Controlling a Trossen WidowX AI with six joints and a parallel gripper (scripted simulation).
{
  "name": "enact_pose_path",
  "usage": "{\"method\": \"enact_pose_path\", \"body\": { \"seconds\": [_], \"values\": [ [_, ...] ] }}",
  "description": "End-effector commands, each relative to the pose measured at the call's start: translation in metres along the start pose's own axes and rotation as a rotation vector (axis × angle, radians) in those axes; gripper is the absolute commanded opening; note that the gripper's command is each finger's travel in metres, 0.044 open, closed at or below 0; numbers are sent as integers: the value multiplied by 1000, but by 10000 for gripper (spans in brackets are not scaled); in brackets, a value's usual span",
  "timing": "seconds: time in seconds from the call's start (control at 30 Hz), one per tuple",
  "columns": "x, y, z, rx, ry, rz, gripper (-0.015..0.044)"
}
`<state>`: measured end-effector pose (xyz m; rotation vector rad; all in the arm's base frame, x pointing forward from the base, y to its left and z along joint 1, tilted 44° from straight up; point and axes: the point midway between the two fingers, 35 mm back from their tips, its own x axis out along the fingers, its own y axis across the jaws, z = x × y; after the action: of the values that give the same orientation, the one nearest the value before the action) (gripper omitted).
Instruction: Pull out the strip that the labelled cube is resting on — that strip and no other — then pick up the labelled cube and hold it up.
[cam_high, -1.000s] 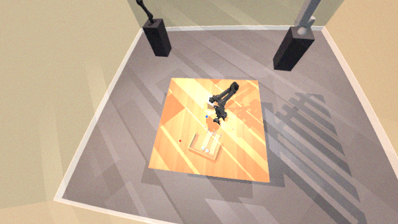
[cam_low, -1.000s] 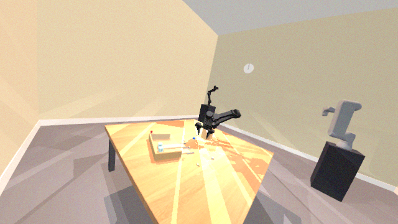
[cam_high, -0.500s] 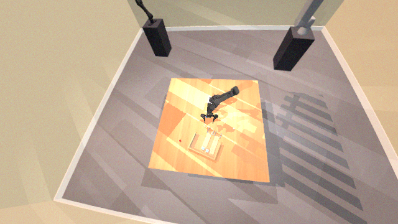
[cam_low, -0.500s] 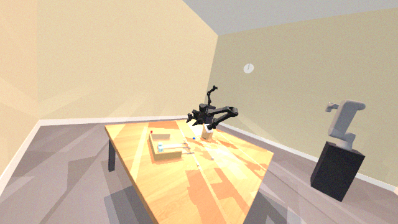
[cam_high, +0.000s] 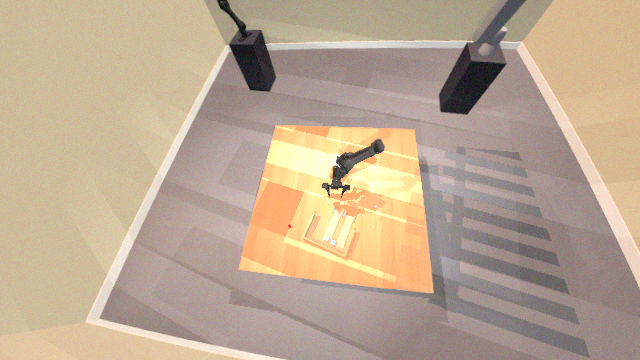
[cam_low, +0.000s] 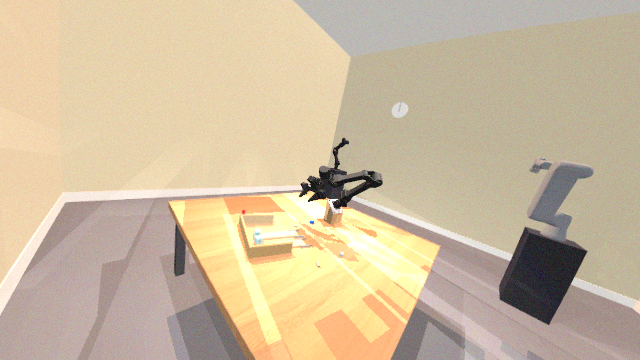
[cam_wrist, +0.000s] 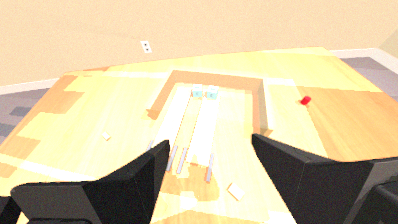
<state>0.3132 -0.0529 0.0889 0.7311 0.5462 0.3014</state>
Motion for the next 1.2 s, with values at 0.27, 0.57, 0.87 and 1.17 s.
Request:
{"method": "enact_pose_path", "body": {
  "seconds": [0.27, 0.57, 0.87, 1.17],
  "values": [
    [71, -4, 0, 148, 397, -52, 85],
    [118, 7, -24, 226, 774, -110, 0],
    [130, 16, -38, 247, 926, -133, 0],
    [127, 18, -43, 247, 926, -133, 0]
  ]
}}
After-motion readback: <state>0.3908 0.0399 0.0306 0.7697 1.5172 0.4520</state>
